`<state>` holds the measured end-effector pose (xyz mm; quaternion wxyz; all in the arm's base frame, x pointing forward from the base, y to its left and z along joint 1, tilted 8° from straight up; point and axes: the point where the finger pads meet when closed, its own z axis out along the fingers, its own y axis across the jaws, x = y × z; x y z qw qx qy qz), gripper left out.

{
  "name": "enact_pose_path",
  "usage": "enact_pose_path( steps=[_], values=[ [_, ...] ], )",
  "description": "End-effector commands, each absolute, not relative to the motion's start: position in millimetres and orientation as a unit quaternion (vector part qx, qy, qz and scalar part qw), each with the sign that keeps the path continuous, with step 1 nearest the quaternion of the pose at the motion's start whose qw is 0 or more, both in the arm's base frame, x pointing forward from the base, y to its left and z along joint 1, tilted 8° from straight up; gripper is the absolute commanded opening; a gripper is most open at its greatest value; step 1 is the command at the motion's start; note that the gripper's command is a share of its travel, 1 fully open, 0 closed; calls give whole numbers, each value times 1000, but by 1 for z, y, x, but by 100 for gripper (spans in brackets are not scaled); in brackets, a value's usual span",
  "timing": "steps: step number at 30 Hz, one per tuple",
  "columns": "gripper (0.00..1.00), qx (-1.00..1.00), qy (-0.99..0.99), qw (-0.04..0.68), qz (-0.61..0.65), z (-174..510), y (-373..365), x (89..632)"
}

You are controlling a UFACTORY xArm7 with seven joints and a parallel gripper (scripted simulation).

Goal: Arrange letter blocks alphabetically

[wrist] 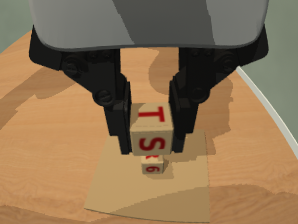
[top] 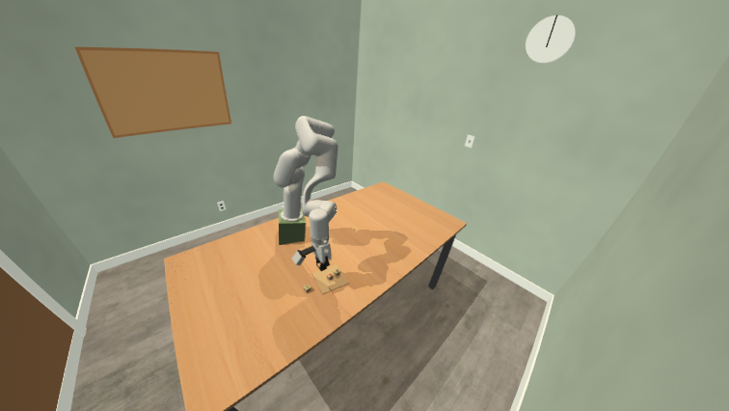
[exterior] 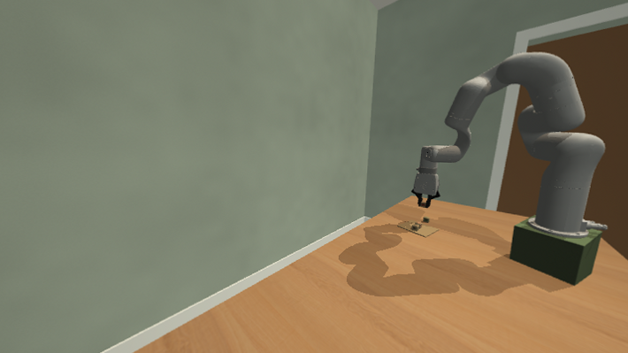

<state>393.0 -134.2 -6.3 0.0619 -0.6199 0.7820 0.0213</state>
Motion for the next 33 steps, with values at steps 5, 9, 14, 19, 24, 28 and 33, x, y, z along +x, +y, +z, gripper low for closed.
enact_pose_path(
  steps=[5, 9, 14, 19, 24, 28, 33],
  values=[
    [21, -620, 782, 63, 20, -7, -135, 394],
    [21, -620, 782, 63, 20, -10, -134, 395],
    [21, -620, 782, 63, 20, -23, -133, 396],
    [21, -620, 782, 63, 20, -44, -130, 397],
    [21, -620, 782, 63, 20, -58, -129, 398],
    [21, -620, 782, 63, 20, -77, -127, 400],
    [21, -620, 782, 63, 20, -93, -125, 401]
  ],
)
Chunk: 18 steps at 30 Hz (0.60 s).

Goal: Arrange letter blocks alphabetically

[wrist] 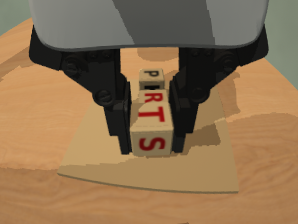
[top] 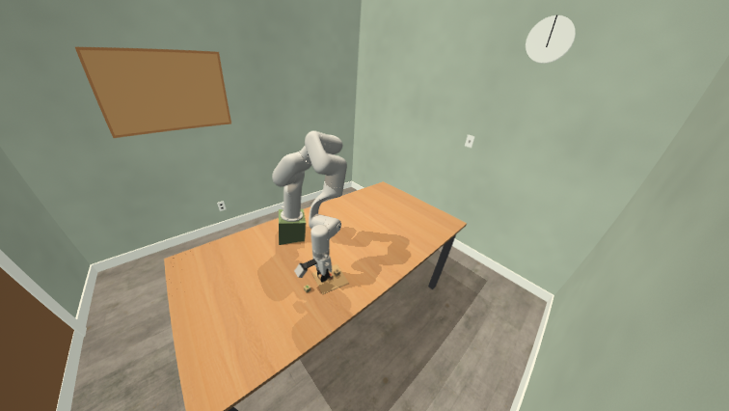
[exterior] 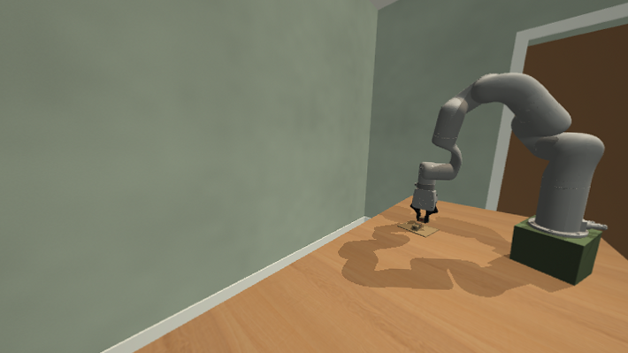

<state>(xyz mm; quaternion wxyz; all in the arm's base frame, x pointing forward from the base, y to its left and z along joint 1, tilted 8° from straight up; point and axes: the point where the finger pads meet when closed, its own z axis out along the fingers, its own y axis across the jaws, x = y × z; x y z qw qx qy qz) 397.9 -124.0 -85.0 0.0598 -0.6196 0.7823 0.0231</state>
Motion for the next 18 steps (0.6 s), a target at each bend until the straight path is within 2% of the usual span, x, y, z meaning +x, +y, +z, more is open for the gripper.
enact_pose_path(
  steps=[1, 18],
  values=[
    [21, -620, 782, 63, 20, -95, -124, 401],
    [21, -620, 782, 63, 20, -99, -124, 402]
  ],
)
